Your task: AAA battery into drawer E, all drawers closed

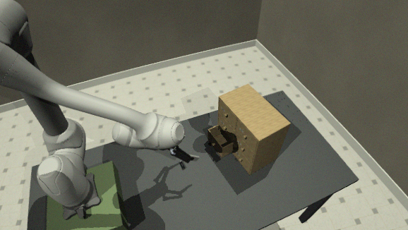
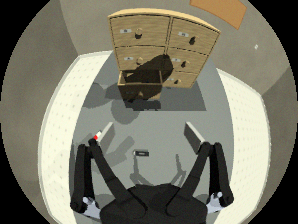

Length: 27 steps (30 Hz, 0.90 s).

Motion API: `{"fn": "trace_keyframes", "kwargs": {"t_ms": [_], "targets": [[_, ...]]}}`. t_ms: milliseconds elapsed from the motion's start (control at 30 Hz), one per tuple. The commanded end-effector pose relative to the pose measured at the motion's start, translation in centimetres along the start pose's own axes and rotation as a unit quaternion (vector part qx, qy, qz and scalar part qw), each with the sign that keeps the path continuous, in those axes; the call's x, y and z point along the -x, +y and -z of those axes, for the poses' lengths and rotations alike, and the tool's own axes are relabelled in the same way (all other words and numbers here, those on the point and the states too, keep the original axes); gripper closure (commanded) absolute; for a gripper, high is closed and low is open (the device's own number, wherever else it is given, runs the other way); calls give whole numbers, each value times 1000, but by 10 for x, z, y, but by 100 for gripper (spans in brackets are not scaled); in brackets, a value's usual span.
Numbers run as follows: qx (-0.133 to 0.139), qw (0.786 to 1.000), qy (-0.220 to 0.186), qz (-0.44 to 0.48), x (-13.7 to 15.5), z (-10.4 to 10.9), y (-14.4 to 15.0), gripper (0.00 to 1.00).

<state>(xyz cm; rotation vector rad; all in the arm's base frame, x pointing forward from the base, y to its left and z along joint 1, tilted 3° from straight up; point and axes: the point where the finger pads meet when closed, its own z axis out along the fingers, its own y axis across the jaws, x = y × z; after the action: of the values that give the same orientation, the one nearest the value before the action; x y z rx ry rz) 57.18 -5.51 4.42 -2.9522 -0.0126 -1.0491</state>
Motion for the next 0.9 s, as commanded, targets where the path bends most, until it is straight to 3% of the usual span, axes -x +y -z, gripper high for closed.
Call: {"fn": "trace_keyframes", "kwargs": {"t_ms": [0,567,867], "targets": [[-16,1000,-25,-1,-1,1,0,0],[-16,997,-73,-1,-3,3,0,0],[-16,993,-117,0,-5,5,0,0]]}}
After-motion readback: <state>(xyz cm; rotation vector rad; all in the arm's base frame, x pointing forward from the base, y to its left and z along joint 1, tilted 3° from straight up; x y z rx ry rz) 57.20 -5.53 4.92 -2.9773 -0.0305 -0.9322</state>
